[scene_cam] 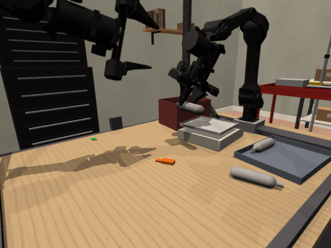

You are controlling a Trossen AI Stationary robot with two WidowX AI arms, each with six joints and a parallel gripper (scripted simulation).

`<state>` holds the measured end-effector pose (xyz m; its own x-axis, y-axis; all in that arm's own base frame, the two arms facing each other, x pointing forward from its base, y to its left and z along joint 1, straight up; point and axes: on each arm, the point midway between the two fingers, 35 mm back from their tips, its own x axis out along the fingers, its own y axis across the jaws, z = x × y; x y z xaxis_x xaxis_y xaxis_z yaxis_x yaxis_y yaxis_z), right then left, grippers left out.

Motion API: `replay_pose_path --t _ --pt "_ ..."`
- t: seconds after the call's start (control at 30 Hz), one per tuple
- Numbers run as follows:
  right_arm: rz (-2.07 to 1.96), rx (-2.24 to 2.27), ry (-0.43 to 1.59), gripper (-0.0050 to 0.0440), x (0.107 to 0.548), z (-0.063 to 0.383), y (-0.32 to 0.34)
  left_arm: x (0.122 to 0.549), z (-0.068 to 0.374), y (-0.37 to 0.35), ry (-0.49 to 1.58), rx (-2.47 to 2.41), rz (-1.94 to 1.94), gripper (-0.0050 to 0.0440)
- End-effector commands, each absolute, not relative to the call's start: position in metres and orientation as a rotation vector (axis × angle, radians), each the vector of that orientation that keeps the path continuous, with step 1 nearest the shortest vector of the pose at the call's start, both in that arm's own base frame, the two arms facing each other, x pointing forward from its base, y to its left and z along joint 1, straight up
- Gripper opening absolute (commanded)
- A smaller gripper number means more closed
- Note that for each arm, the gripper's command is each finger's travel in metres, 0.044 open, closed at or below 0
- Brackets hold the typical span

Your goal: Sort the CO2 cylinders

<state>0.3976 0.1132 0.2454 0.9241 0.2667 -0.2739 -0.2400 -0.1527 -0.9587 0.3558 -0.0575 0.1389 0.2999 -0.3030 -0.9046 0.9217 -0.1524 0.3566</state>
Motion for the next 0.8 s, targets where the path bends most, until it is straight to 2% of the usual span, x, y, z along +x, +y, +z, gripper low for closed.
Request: replay_pose_path --t 0.0,0.77 --pt "0.353 -1.485 -0.007 0.0440 0.388 0.268 0.096 0.359 0.149 -0.058 0.632 1.302 -1.191 -0.0050" --pt "0.081 -0.484 0.004 0.0440 0.340 0.312 0.026 0.359 0.149 -0.058 0.632 1.302 -1.191 -0.0050"
